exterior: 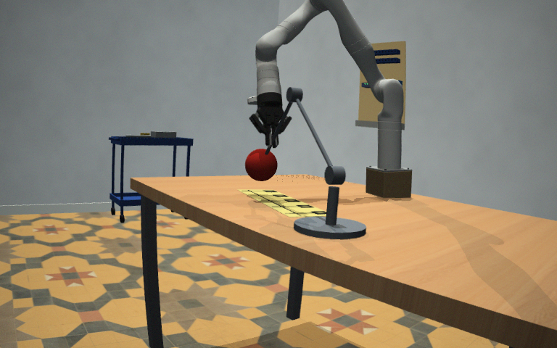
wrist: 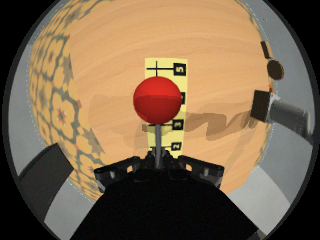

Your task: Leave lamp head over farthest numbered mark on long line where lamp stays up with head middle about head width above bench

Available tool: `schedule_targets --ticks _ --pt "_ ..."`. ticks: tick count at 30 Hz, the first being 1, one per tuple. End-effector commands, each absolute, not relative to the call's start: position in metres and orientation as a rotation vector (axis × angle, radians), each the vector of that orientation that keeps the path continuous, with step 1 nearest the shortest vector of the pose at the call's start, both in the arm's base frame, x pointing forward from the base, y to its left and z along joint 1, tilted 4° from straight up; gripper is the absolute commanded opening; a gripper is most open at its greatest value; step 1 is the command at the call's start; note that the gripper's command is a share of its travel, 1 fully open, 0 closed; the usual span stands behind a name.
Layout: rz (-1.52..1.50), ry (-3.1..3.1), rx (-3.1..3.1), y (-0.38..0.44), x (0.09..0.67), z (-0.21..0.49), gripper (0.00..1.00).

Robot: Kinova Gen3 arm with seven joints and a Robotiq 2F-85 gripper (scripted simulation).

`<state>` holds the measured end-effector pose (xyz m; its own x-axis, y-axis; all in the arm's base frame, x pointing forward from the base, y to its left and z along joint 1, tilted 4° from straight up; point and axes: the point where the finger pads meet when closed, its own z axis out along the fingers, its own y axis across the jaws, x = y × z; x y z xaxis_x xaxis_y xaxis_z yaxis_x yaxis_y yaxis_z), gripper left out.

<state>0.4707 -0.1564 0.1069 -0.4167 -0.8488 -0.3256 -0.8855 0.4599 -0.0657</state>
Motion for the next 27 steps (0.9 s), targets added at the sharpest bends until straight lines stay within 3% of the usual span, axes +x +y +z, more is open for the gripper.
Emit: schedule_targets --ticks 1,14,15,27 --pt "0.173 2.383 -1.483 -0.1488 0.4759 0.1116 0.00" --pt "0.173 2.383 -1.483 -0.1466 0.4778 0.1147 0.00" --pt "0.173 2.384 -1.483 -0.1472 0.4774 0.1144 1.00" --pt "0.168 2.395 -1.480 -0.1546 0.4728 0.1103 1.00"
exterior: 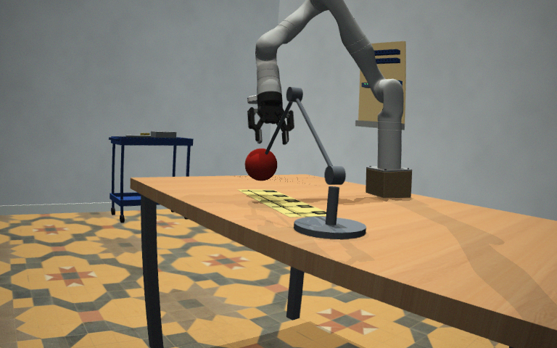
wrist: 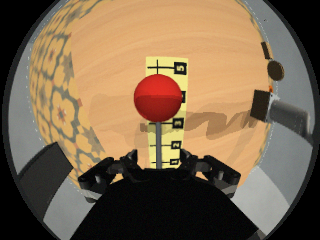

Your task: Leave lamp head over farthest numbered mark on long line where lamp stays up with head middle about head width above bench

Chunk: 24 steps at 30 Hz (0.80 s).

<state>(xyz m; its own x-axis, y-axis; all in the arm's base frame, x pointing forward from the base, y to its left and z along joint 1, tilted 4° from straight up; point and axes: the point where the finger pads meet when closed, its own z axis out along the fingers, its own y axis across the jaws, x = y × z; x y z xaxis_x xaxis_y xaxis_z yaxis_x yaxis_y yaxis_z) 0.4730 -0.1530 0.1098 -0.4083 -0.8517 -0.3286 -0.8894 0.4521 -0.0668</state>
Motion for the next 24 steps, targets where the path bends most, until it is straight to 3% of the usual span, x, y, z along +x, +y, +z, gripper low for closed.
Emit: schedule_targets --ticks 1,24 --pt "0.167 2.396 -1.479 -0.1552 0.4724 0.1099 1.00" --pt "0.167 2.392 -1.485 -0.1536 0.4733 0.1106 1.00"
